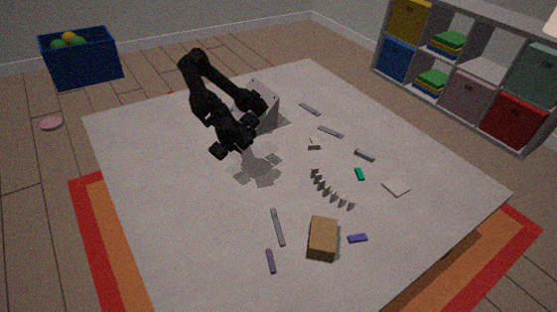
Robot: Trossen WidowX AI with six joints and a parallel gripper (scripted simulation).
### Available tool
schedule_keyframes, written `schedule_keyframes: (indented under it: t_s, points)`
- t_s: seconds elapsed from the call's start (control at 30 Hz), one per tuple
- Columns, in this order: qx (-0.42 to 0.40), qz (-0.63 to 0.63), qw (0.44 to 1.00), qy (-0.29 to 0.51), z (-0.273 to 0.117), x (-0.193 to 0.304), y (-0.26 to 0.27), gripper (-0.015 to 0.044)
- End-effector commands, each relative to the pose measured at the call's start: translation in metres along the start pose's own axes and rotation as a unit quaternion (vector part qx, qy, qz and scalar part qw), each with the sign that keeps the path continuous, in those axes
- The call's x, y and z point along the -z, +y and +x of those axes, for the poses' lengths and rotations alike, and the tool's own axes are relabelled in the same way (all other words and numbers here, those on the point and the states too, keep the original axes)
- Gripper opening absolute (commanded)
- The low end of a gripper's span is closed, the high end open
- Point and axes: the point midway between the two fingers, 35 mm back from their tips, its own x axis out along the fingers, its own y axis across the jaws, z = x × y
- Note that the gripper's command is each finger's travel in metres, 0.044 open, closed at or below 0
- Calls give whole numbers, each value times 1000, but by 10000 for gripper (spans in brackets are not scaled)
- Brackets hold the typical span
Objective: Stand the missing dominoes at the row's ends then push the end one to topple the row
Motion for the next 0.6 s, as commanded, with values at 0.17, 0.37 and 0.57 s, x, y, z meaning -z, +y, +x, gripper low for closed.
schedule_keyframes:
  t_s: [0.17, 0.37, 0.57]
  points:
    - [-62, 4, 996, -65, 12, 0, 5, 107]
    - [-94, 4, 988, -121, 18, -3, 6, 107]
    - [-113, 1, 977, -182, 21, -5, 5, 107]
